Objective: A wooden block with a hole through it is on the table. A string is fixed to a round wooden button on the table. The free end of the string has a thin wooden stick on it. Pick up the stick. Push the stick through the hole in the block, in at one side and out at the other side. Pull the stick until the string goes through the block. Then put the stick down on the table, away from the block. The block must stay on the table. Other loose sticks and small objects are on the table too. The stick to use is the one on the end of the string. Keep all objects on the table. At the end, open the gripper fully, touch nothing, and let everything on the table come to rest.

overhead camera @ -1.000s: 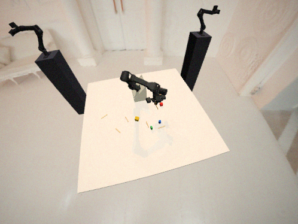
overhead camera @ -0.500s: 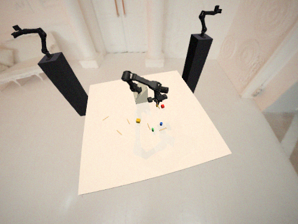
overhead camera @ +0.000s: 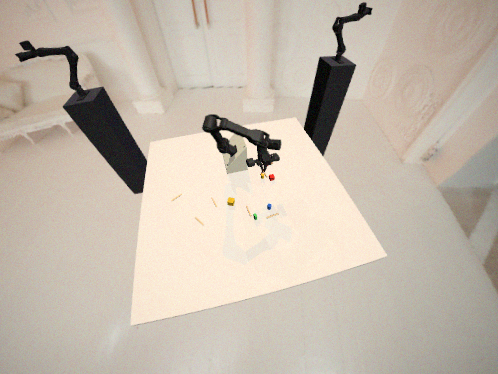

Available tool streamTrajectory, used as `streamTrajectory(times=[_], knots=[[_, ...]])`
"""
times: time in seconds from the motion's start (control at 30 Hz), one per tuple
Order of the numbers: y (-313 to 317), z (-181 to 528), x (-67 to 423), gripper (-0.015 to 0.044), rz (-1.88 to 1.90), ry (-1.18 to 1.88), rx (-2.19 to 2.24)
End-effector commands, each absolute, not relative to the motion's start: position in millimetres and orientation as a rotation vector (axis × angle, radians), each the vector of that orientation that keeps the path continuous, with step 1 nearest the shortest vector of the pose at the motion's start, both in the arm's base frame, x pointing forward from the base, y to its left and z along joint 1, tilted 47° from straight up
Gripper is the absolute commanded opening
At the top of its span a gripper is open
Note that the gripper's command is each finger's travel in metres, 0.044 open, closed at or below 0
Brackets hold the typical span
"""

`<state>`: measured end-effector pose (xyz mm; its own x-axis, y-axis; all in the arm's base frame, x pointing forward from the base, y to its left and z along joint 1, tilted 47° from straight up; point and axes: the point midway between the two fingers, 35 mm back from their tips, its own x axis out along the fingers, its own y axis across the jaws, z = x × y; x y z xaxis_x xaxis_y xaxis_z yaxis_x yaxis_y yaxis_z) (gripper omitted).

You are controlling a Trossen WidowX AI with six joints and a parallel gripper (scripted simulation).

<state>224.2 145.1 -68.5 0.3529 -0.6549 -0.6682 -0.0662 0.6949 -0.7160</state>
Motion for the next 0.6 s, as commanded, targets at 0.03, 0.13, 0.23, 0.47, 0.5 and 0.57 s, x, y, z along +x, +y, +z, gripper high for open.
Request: streamTrajectory(times=[0.03, 0.13, 0.23, 0.47, 0.5, 0.57], knots=[[146.7, -66.1, 219.3, 0.0, -0.426, 1.147, -0.738], [146.2, -65.3, 218.4, 0.0, -0.425, 1.147, -0.738], [143.3, -62.0, 215.1, 0.0, -0.425, 1.147, -0.739], [136.0, -54.1, 206.8, 0.0, -0.425, 1.148, -0.74], [134.9, -53.0, 205.6, 0.0, -0.424, 1.148, -0.74], [132.7, -50.9, 203.2, 0.0, -0.424, 1.149, -0.74]])
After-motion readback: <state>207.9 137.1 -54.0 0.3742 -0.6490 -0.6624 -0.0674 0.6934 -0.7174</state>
